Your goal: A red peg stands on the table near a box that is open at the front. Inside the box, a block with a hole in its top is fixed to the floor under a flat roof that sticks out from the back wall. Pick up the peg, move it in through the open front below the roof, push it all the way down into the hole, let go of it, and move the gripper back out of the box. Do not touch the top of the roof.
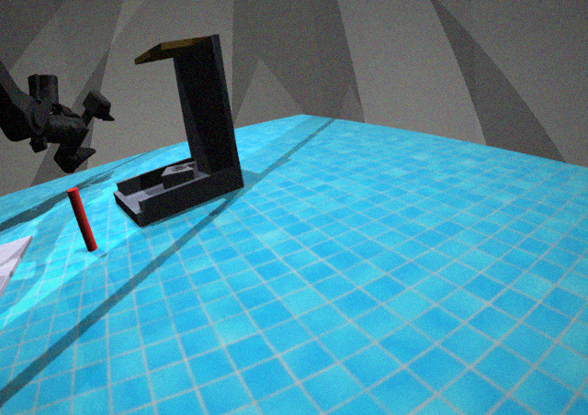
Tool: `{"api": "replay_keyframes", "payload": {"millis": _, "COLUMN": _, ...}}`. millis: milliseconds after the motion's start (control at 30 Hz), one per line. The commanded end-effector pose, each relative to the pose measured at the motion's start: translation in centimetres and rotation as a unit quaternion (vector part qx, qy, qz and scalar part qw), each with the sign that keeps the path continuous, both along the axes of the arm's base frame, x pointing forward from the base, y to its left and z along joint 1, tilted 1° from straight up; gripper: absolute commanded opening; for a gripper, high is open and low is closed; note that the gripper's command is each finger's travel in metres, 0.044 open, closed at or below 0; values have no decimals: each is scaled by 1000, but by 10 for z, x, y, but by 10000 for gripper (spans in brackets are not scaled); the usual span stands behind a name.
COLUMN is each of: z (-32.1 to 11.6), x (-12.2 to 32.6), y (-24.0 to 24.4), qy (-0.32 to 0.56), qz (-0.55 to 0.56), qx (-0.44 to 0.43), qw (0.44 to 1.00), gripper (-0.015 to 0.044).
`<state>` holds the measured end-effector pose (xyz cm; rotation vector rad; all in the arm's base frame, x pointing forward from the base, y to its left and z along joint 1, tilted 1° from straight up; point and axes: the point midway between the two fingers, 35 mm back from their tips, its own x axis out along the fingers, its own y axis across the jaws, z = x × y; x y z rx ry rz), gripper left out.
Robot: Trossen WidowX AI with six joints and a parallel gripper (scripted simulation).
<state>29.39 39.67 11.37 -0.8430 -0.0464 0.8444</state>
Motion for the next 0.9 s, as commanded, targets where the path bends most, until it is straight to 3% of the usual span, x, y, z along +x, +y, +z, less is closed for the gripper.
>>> {"api": "replay_keyframes", "payload": {"millis": 0, "z": 1, "x": 8, "y": -21, "qy": -17, "qz": -18, "qx": -47, "qw": 999, "gripper": 440}}
{"api": "replay_keyframes", "payload": {"millis": 867, "z": 17, "x": 31, "y": -184, "qy": -78, "qz": -89, "qx": -398, "qw": 910, "gripper": 440}}
